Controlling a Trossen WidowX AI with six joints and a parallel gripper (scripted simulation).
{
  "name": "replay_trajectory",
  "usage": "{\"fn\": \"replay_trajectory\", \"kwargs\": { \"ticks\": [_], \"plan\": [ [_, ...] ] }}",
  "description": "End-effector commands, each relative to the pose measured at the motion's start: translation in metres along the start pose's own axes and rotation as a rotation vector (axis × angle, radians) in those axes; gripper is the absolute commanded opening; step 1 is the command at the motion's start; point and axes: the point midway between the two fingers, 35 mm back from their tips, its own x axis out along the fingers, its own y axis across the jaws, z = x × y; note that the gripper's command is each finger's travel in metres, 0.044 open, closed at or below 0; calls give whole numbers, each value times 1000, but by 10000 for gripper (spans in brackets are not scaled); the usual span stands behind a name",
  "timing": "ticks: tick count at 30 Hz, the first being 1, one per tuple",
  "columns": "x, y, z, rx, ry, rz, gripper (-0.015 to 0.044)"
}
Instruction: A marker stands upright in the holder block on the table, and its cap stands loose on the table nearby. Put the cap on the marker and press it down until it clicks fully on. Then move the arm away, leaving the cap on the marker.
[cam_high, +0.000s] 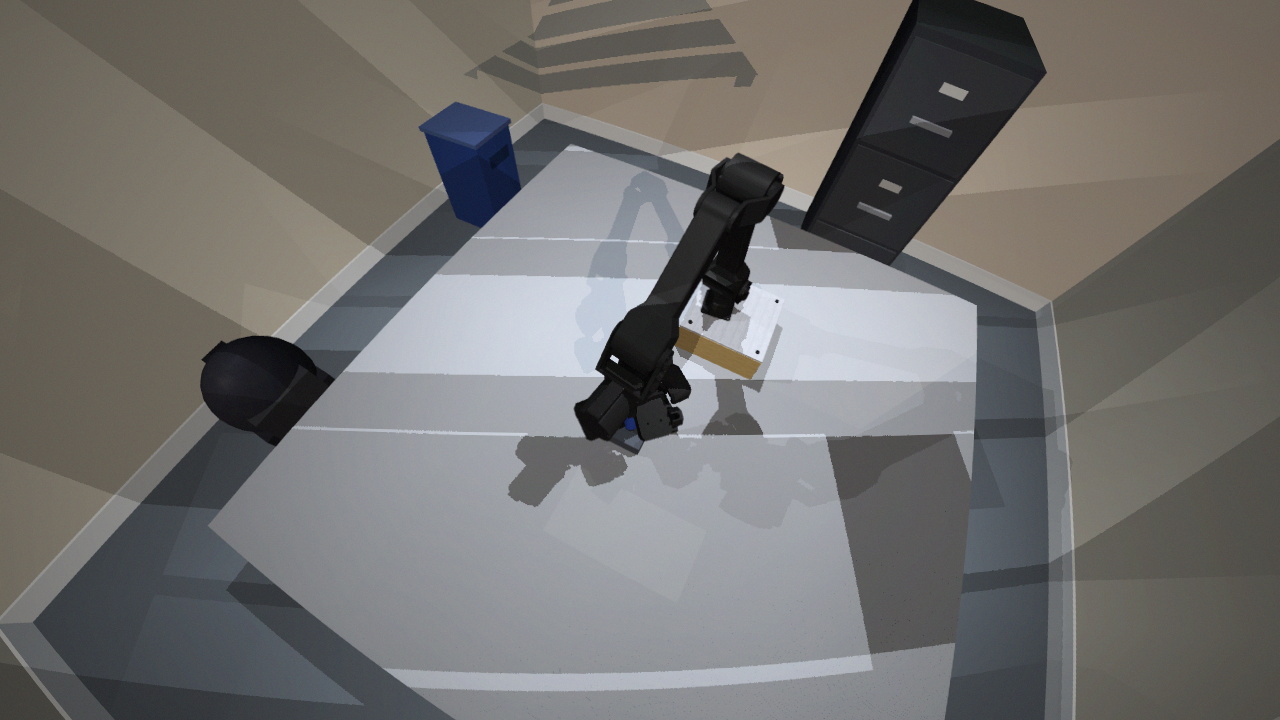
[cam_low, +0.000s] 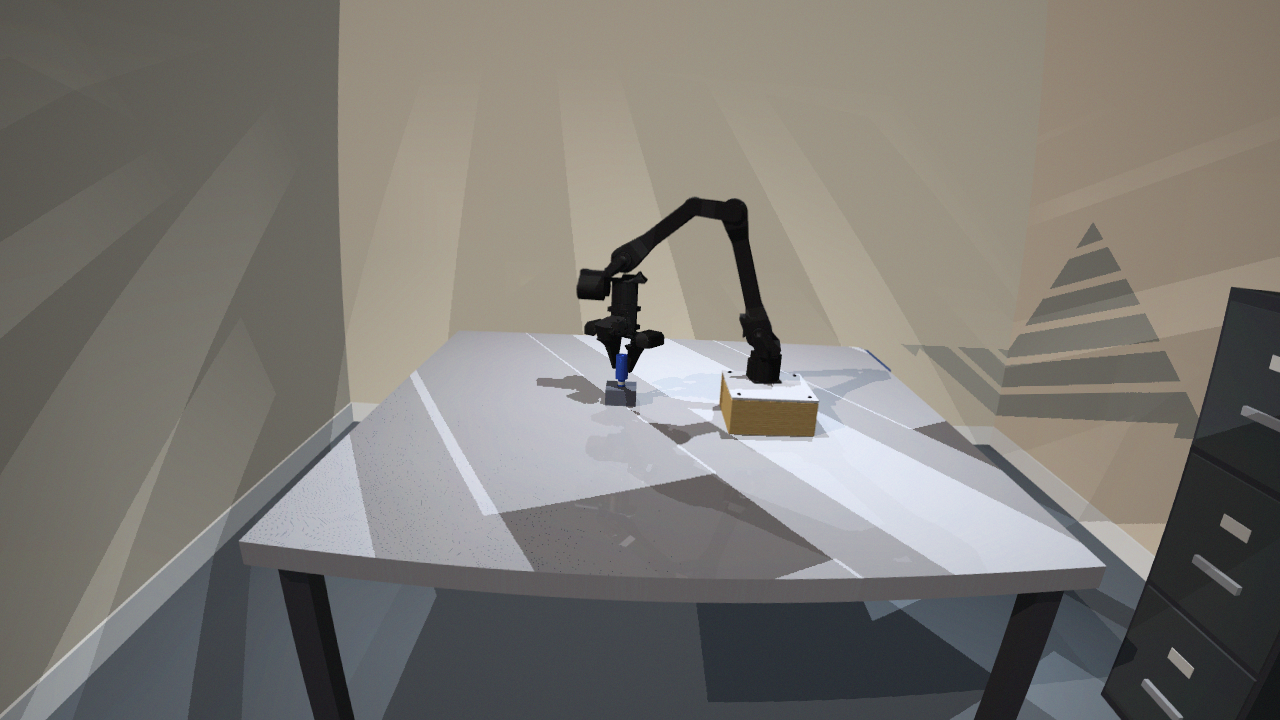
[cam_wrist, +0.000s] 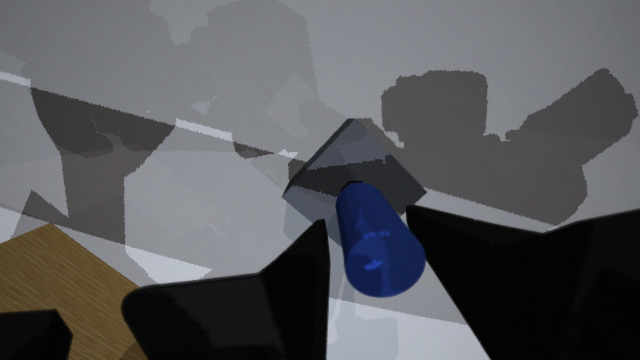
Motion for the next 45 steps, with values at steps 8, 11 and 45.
{"fn": "replay_trajectory", "kwargs": {
  "ticks": [8, 11, 45],
  "plan": [
    [-2, 0, 0, 0, 0, 0, 440],
    [-37, -2, 1, 0, 0, 0, 440],
    [-66, 0, 1, 919, -1, 0, 0]
  ]
}}
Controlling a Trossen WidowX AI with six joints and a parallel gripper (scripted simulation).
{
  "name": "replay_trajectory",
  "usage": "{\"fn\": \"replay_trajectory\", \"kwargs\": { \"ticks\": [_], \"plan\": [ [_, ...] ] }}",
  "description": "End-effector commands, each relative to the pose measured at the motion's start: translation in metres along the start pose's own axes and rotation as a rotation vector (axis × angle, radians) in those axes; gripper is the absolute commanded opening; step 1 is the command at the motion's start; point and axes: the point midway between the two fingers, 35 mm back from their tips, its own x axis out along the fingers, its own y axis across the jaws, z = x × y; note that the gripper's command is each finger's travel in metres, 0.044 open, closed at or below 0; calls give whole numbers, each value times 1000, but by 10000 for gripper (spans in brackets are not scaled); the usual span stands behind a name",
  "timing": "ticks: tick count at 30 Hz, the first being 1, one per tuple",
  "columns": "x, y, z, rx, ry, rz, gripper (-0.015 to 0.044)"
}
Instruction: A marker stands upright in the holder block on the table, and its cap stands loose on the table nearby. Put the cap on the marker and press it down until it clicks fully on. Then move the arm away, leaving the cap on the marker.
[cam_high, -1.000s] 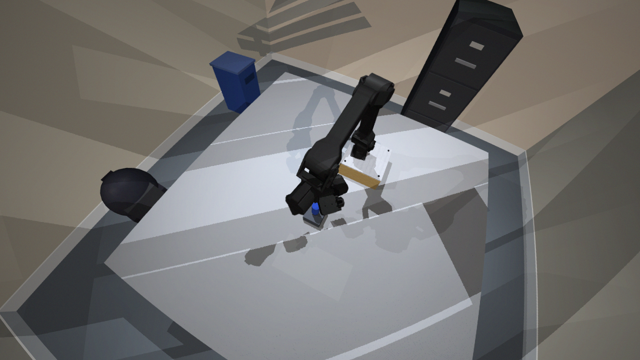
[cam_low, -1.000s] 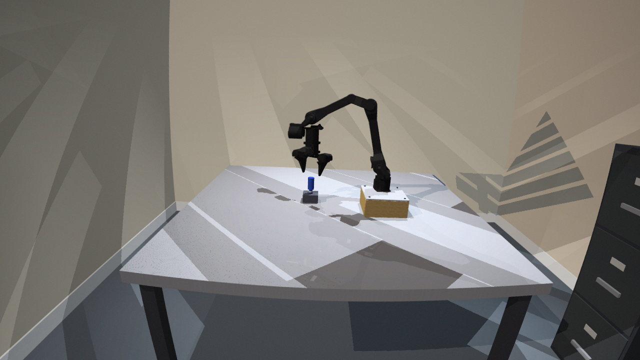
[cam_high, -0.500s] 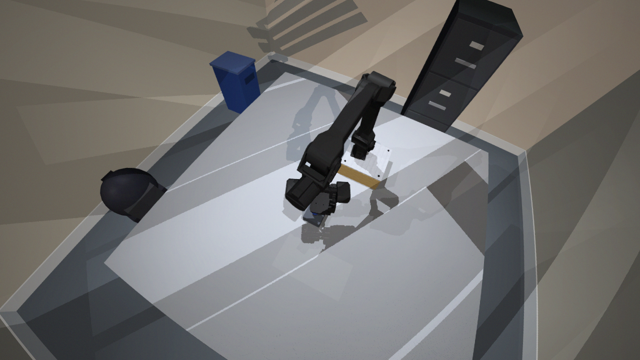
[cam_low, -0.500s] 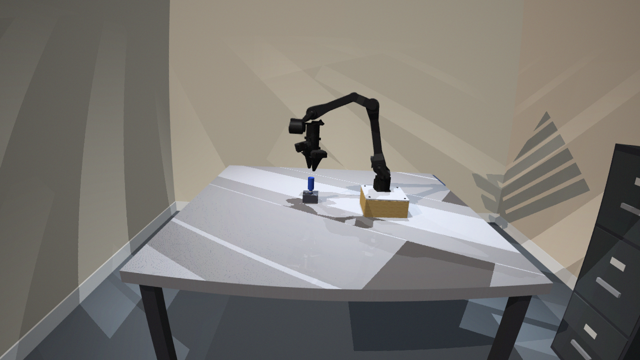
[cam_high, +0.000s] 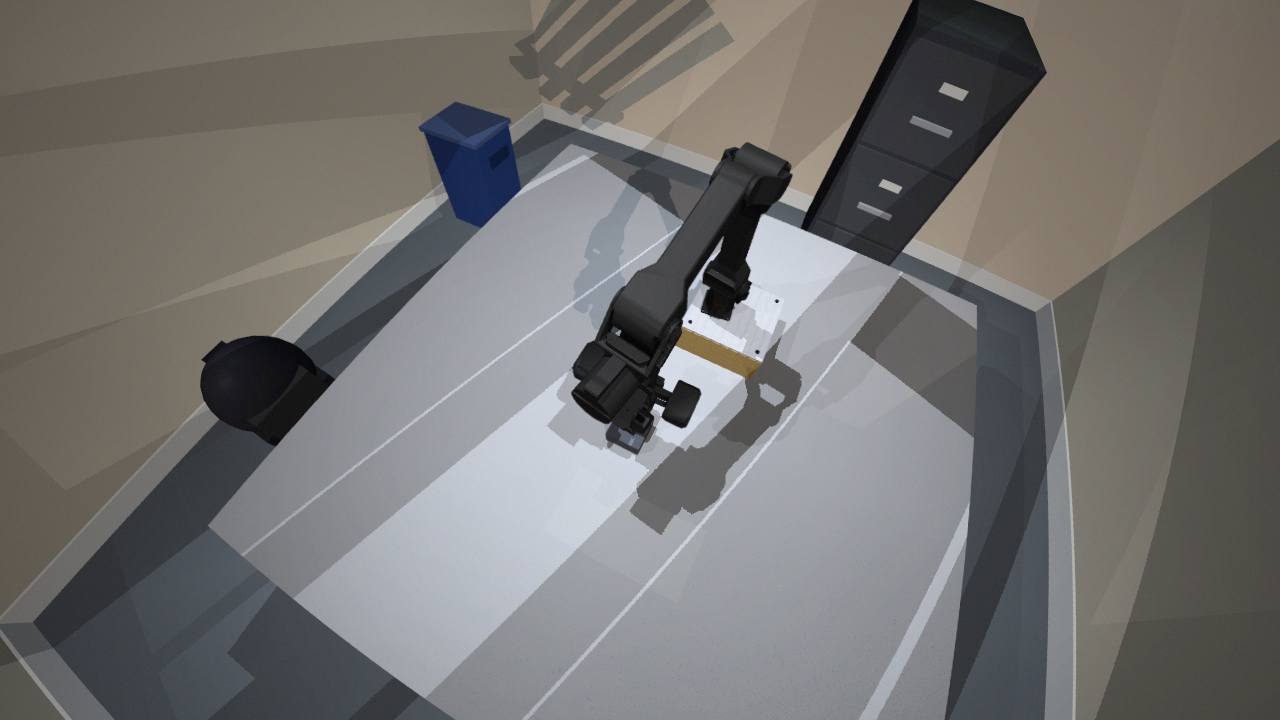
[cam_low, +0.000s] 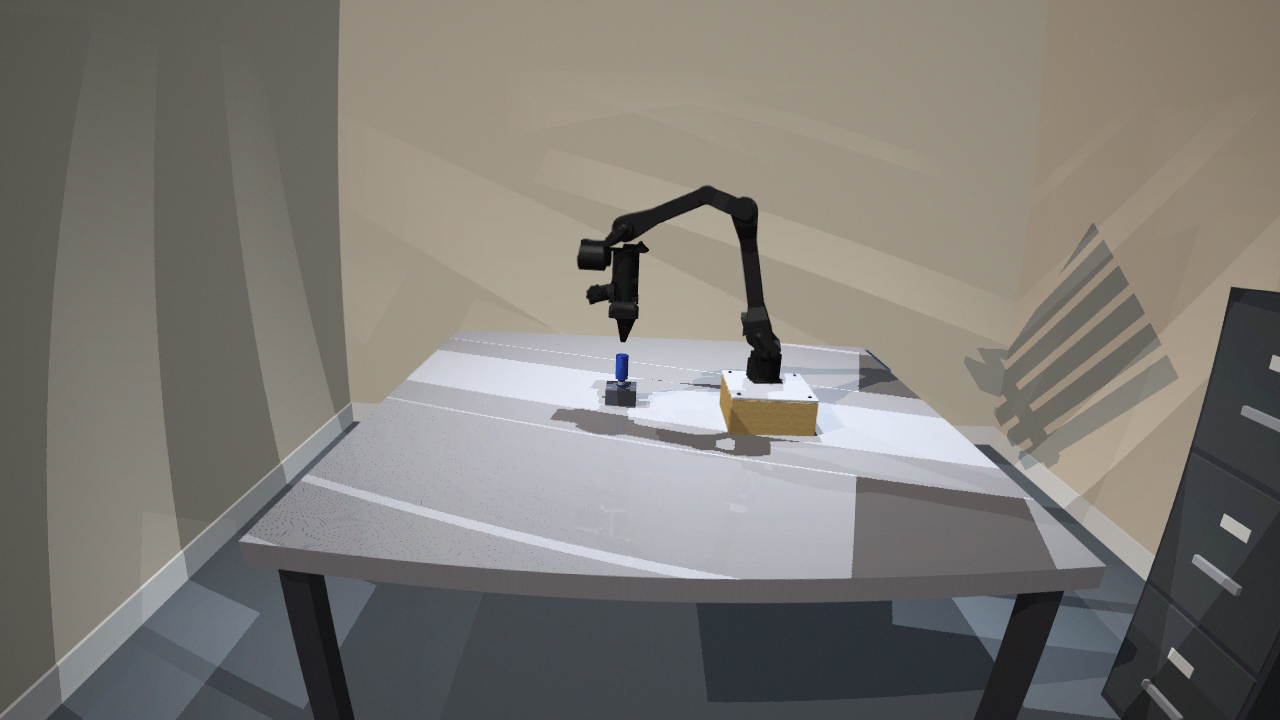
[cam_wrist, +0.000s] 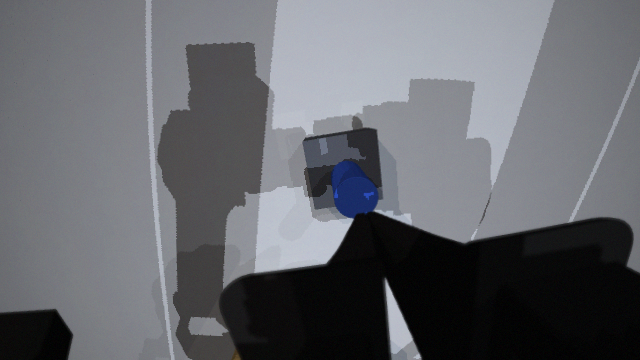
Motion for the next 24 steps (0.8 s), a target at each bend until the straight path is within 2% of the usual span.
{"fn": "replay_trajectory", "kwargs": {
  "ticks": [1, 24],
  "plan": [
    [1, 0, 0, 7, 0, 0, 0],
    [34, 0, 0, 7, 0, 0, 0]
  ]
}}
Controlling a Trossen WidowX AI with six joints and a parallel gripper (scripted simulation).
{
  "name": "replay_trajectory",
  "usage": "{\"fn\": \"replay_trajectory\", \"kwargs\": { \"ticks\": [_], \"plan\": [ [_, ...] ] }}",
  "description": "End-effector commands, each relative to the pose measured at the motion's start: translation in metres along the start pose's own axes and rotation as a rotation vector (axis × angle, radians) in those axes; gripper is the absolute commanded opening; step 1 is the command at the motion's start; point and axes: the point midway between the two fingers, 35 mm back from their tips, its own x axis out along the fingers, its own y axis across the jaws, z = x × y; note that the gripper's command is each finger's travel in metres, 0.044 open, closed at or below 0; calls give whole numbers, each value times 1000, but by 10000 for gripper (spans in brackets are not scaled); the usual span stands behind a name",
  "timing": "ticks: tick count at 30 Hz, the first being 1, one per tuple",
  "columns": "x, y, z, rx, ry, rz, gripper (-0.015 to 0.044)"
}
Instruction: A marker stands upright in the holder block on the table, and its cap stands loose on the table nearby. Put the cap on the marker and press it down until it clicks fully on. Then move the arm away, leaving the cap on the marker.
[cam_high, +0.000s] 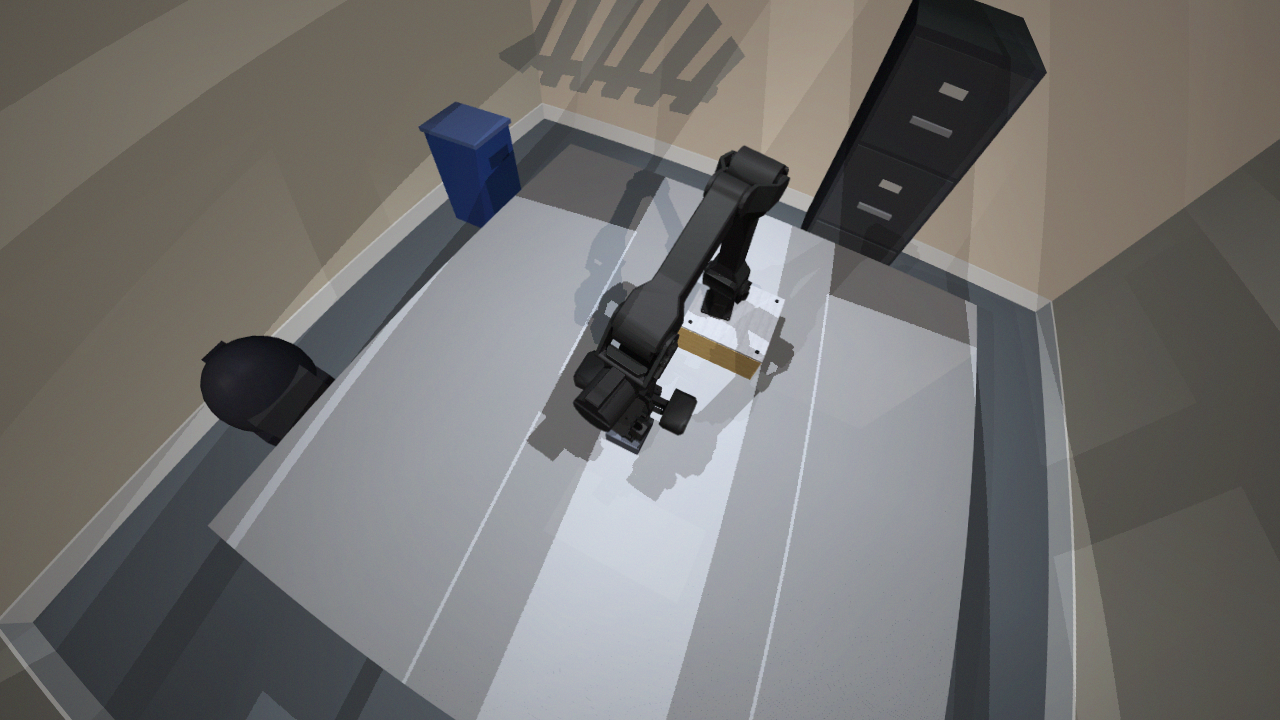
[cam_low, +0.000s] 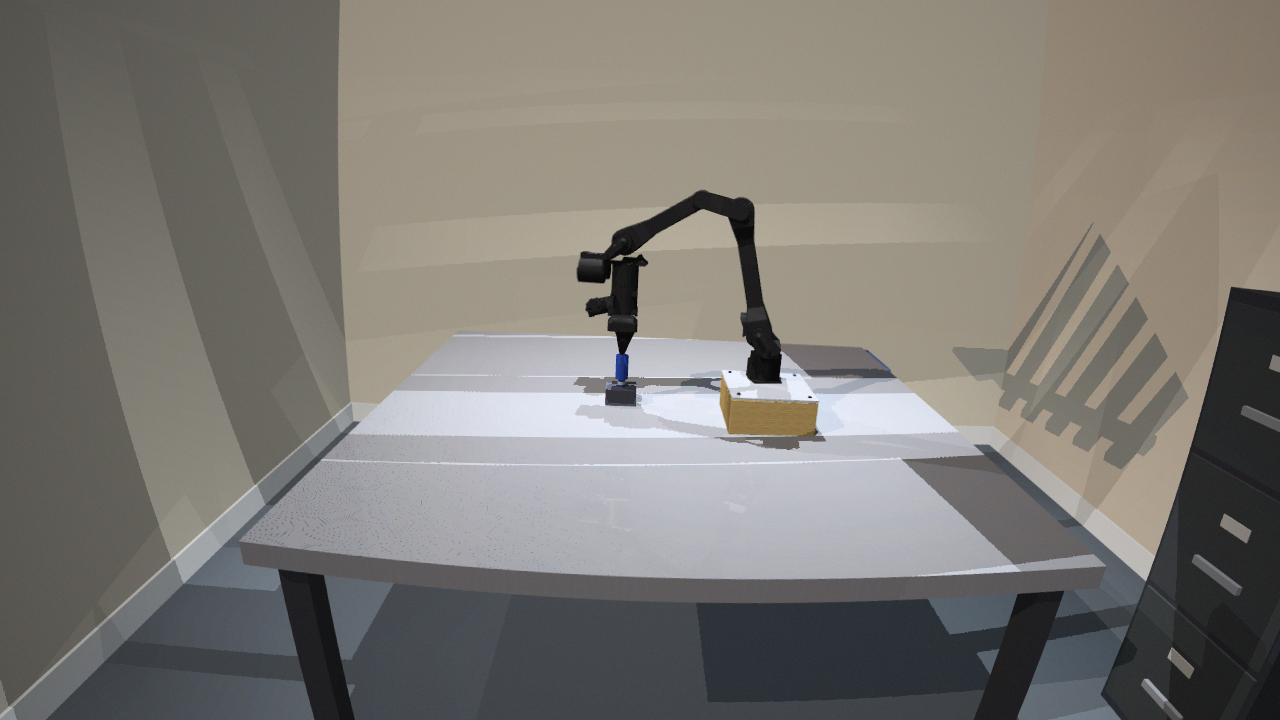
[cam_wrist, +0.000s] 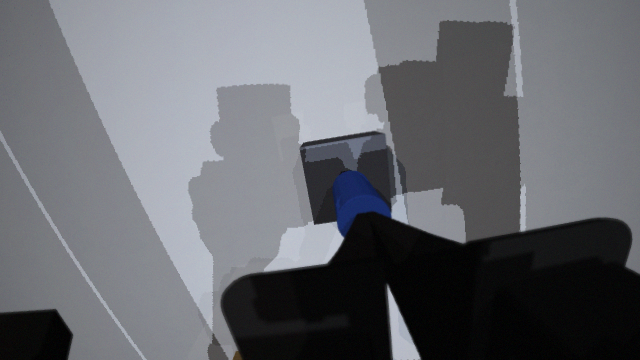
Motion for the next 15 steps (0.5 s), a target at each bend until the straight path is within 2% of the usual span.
{"fn": "replay_trajectory", "kwargs": {
  "ticks": [1, 15],
  "plan": [
    [7, 0, -1, 4, 6, 1, 0],
    [8, 0, 1, 0, -6, -1, 0]
  ]
}}
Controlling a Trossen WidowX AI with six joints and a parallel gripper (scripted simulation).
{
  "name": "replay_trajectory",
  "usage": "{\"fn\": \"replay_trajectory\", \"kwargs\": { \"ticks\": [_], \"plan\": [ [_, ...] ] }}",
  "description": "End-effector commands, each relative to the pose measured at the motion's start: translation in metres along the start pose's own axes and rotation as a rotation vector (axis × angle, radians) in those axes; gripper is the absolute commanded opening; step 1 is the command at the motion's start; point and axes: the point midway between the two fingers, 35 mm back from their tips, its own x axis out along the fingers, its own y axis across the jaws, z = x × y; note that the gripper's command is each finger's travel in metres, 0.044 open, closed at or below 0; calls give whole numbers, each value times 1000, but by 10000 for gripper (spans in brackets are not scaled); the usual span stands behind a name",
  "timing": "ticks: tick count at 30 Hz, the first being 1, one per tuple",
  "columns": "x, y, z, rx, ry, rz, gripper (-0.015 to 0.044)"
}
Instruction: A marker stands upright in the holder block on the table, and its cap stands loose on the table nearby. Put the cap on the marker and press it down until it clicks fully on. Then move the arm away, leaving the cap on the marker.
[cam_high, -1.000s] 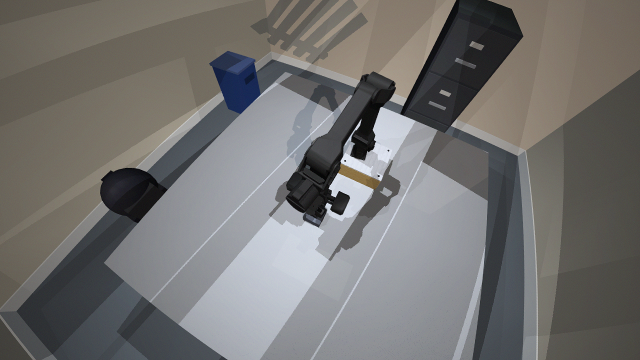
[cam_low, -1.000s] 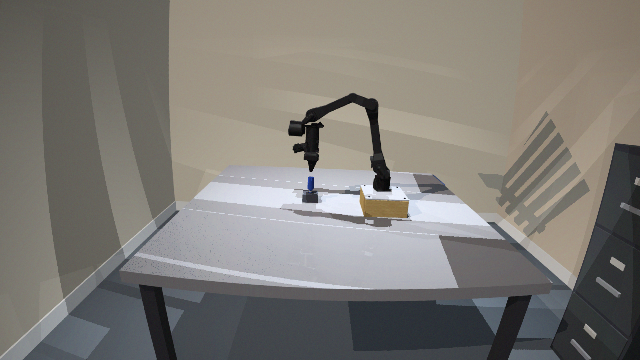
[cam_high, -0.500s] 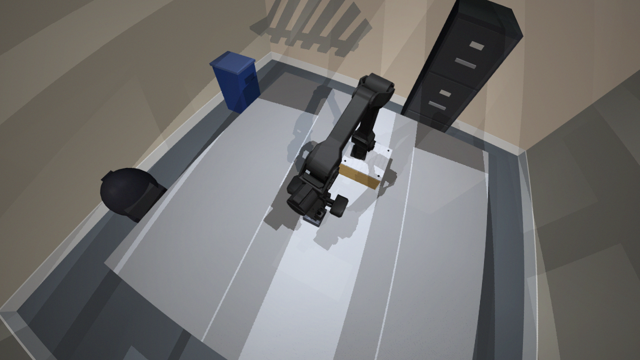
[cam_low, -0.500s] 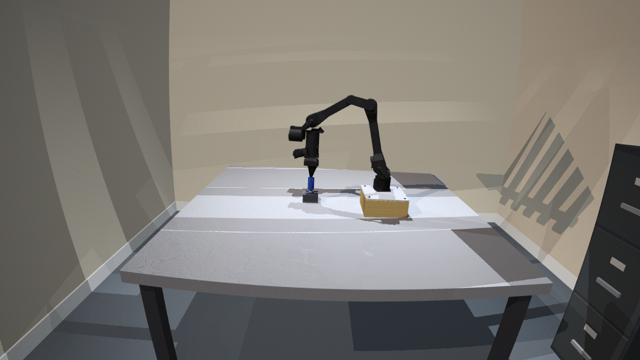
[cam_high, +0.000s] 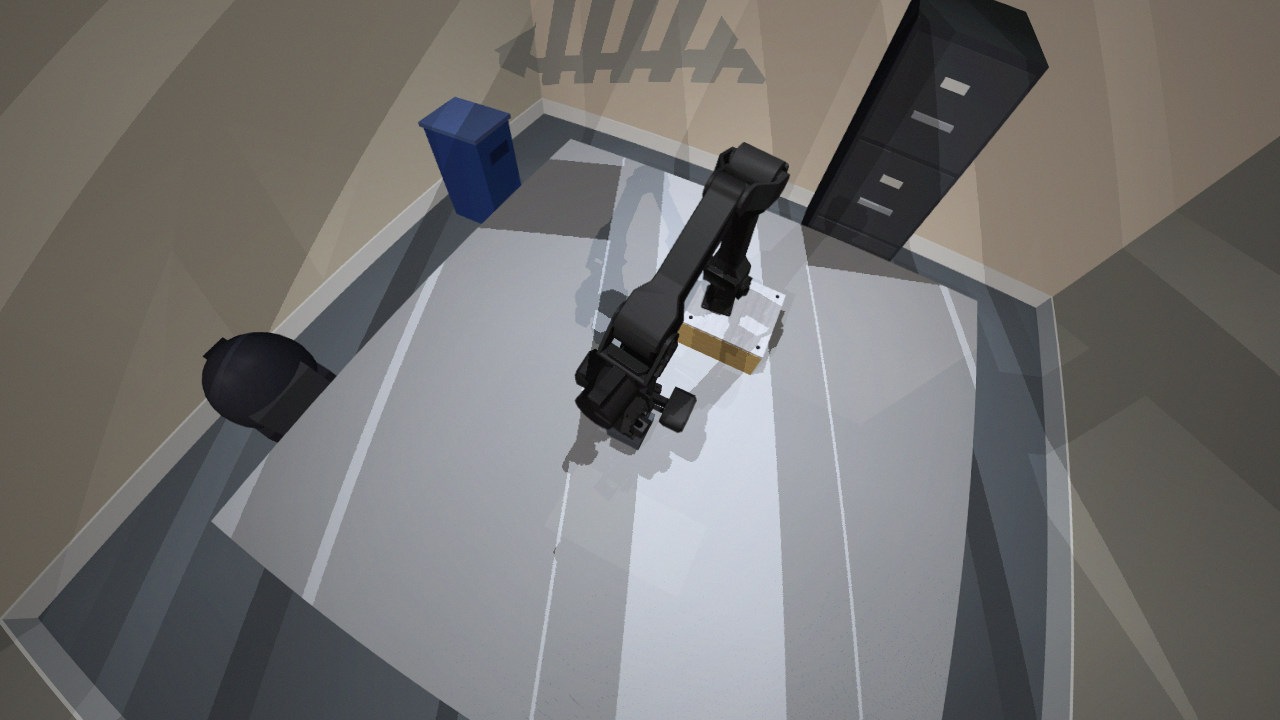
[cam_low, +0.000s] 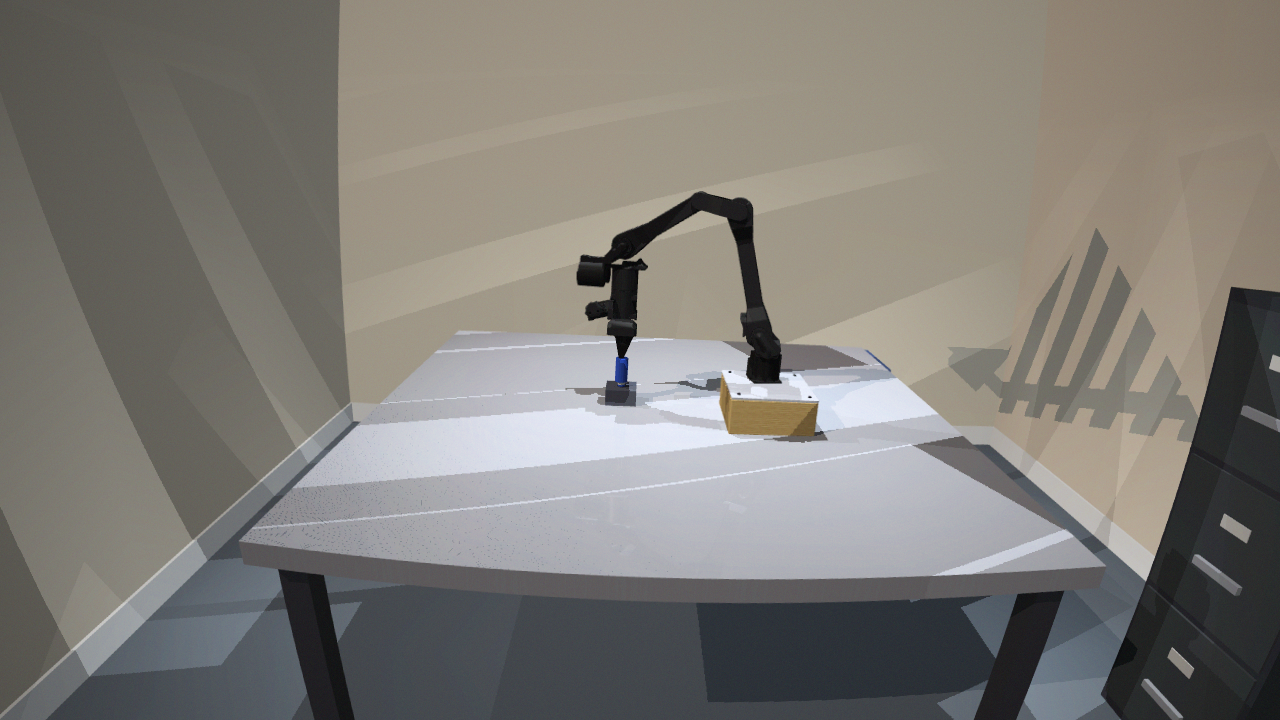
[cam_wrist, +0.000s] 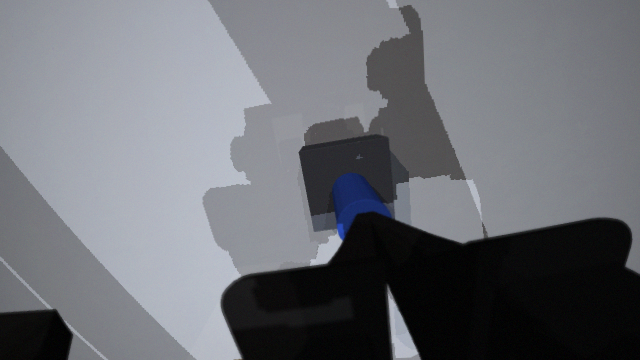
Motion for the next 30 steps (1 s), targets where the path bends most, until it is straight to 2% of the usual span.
{"fn": "replay_trajectory", "kwargs": {
  "ticks": [1, 8, 14, 30],
  "plan": [
    [-3, 0, 0, 0, 0, 0, 0],
    [-88, 0, 2, 0, 0, 0, 0],
    [-90, 0, 1, 0, 0, 0, 0],
    [-90, 0, 1, 0, 0, 0, 420]
  ]
}}
